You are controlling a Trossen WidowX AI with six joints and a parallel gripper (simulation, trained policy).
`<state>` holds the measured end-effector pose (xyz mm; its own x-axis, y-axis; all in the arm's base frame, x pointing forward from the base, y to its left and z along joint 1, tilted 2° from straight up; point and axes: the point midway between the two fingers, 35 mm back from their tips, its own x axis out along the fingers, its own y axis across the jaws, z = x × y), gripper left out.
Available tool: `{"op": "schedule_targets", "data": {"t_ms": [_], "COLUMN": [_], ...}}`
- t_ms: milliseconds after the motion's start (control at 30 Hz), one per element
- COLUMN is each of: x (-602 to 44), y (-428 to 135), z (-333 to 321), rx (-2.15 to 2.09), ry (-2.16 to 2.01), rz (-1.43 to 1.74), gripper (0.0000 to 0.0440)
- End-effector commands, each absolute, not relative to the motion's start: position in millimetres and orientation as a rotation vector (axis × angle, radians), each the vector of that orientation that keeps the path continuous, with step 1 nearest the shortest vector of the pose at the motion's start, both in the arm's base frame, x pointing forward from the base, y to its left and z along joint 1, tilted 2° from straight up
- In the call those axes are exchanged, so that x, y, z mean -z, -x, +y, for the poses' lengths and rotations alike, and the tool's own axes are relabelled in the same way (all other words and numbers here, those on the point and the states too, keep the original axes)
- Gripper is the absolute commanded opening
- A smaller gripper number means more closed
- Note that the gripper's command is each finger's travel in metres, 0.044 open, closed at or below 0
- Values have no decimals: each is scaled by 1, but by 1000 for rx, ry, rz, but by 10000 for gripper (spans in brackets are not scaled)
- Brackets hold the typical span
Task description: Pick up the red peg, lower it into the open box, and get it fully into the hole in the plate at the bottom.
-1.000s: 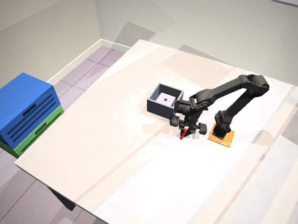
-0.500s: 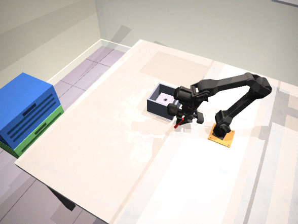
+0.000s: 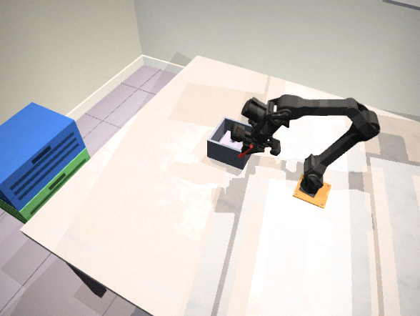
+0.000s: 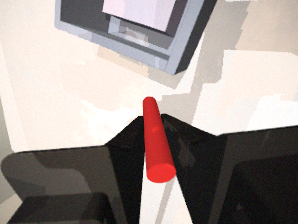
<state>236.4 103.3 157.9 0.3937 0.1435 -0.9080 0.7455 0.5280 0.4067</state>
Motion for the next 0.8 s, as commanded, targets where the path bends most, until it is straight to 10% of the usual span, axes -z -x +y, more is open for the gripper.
{"op": "schedule_targets", "data": {"t_ms": [0,767], "x": [-164,-156], "y": [-250,-303], "z": [92,35], "rx": [486,611], "ry": [-969,-1001], "rz": [1092,1016], "gripper": [0,4]}}
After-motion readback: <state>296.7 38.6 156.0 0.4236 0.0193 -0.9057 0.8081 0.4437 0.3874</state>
